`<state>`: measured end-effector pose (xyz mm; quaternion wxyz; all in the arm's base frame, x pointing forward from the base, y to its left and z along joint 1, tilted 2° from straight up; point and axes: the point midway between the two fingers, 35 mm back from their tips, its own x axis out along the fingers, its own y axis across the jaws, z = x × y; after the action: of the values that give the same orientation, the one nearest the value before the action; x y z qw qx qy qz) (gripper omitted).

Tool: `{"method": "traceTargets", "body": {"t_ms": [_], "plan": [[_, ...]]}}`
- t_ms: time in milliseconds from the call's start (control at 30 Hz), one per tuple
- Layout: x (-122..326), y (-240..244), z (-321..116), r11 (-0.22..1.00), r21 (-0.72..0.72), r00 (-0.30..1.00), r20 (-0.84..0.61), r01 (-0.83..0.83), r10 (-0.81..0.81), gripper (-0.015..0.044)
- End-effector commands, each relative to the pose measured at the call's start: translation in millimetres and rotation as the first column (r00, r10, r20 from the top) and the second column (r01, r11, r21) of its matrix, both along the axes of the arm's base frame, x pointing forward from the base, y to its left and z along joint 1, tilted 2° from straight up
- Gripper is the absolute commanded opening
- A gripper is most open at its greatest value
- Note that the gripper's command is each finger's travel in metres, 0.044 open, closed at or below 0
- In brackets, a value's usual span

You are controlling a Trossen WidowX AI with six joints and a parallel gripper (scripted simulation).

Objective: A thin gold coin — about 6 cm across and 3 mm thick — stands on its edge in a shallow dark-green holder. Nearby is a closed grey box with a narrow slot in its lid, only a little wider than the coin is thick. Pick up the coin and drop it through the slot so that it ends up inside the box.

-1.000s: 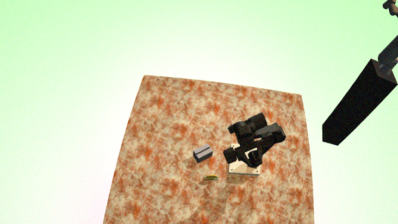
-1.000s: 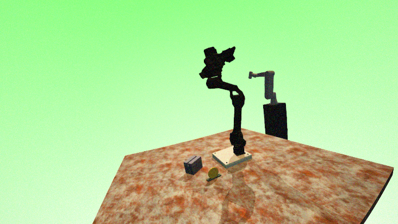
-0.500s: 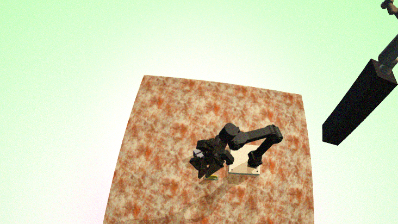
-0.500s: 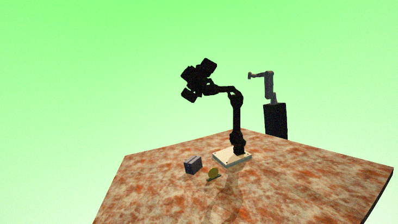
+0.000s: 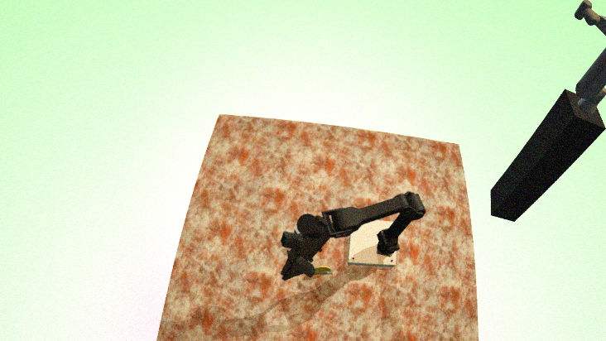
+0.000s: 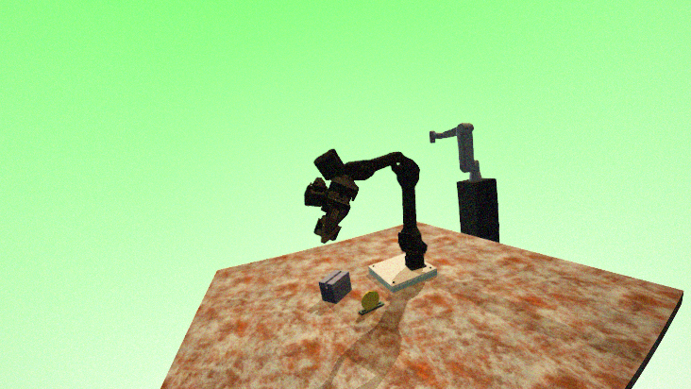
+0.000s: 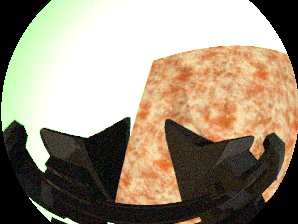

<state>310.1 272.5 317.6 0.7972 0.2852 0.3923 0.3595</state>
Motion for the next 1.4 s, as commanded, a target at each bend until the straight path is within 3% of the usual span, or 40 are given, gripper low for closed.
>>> {"method": "traceTargets", "body": {"t_ms": [0,233,400,733,867,1367], "plan": [[-8,-34,-74,0.949,-0.316,0.992,-0.114,0.014,-0.053,0.0161],[-48,-91,-145,0.735,-0.662,0.956,-0.287,-0.146,-0.069,0.0161],[-79,-128,-168,0.55,-0.778,0.913,-0.404,-0.305,-0.065,0.0161],[-87,-124,-170,0.547,-0.778,0.911,-0.407,-0.309,-0.065,0.0161],[-84,-117,-201,0.547,-0.778,0.911,-0.407,-0.308,-0.065,0.0161],[-82,-117,-227,0.547,-0.778,0.911,-0.407,-0.308,-0.065,0.0161]]}}
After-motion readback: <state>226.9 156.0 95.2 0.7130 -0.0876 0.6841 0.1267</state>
